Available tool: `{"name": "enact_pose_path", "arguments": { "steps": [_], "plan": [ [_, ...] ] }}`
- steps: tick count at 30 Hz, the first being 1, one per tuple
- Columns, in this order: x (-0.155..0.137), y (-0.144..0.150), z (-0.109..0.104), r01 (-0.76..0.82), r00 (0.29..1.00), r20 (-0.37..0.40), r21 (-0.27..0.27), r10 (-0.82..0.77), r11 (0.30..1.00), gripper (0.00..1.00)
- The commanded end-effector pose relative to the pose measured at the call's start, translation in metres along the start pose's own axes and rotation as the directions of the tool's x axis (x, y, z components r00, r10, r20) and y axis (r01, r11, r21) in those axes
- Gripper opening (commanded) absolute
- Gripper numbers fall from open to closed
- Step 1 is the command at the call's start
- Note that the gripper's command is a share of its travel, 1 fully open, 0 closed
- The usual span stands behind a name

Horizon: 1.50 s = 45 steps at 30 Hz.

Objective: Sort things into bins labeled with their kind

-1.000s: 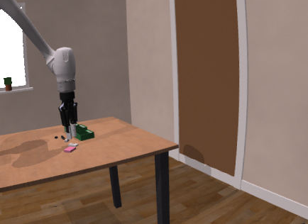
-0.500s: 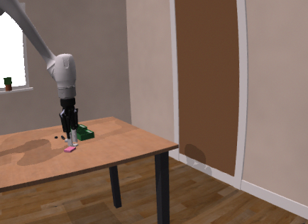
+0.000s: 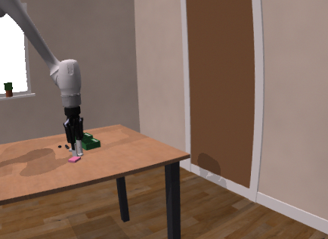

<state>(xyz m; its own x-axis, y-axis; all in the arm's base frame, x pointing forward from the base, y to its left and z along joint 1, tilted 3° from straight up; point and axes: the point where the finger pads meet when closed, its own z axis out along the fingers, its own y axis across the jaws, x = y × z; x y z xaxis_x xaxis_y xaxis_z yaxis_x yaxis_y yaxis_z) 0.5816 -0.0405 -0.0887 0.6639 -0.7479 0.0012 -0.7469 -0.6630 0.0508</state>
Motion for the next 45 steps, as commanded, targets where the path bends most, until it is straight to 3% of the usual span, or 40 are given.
{"name": "enact_pose_path", "arguments": {
  "steps": [1,2,3,34,45],
  "plan": [
    [0.000,0.000,0.000,0.000,1.000,0.000,0.000,0.000,1.000,0.25],
    [0.000,0.000,0.000,0.000,1.000,0.000,0.000,0.000,1.000,0.25],
    [0.000,0.000,0.000,0.000,1.000,0.000,0.000,0.000,1.000,0.13],
    [0.000,0.000,0.000,0.000,1.000,0.000,0.000,0.000,1.000,0.13],
    [0.000,0.000,-0.037,0.000,1.000,0.000,0.000,0.000,1.000,0.13]
  ]
}}
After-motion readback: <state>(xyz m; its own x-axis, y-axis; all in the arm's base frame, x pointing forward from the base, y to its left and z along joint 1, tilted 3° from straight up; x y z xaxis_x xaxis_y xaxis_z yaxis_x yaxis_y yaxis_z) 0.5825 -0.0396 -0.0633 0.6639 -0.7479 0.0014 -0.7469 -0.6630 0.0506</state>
